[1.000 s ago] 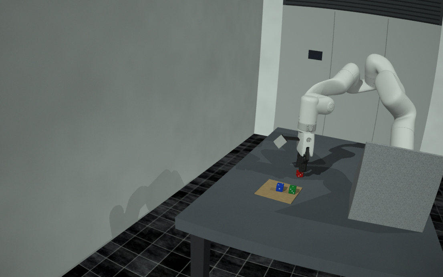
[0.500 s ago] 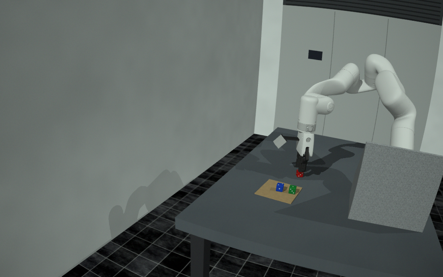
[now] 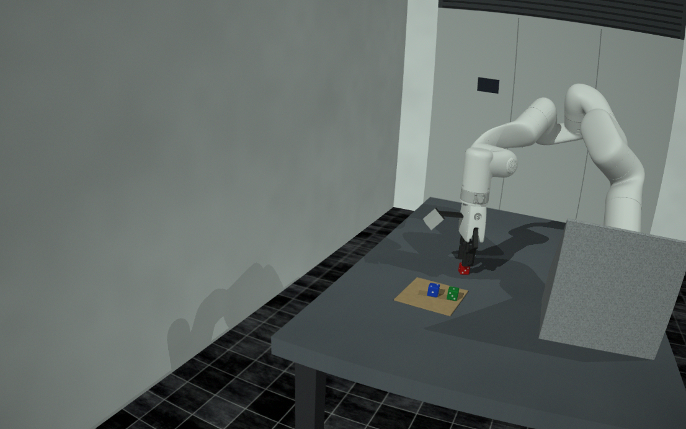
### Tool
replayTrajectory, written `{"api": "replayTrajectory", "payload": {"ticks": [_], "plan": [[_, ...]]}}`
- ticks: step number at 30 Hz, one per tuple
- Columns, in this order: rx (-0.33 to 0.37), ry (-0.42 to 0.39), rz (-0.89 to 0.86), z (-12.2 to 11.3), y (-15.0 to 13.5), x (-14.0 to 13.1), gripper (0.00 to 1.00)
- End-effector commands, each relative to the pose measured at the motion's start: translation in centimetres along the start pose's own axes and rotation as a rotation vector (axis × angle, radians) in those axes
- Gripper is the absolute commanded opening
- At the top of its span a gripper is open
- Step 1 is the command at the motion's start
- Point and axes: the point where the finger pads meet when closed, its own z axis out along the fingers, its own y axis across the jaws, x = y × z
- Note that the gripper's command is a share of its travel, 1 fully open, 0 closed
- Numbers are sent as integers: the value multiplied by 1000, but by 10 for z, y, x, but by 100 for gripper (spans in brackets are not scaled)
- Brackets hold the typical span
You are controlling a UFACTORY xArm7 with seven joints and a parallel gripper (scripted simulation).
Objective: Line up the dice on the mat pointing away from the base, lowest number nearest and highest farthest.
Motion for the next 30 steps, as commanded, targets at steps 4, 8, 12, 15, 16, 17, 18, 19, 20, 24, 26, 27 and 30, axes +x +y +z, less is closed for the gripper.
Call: {"api": "replayTrajectory", "payload": {"ticks": [4, 8, 12, 15, 16, 17, 18, 19, 20, 24, 26, 27, 30], "plan": [[-1, 4, -1, -2, 0, 1, 42], [-1, 4, -1, -2, 0, 1, 42], [-1, 4, -1, -2, 0, 1, 42], [-1, 4, -1, -2, 0, 1, 42], [-1, 4, -1, -2, 0, 1, 42], [-1, 4, -1, -2, 0, 1, 42], [-1, 4, -1, -1, 0, 1, 42], [-1, 4, -1, -1, 0, 1, 42], [-1, 4, -1, -1, 0, 1, 42], [-1, 4, -1, 0, 0, 1, 42], [-1, 4, -1, 1, 0, 1, 42], [-1, 4, -1, 2, 0, 1, 42], [-1, 4, -1, 6, 0, 1, 42]]}}
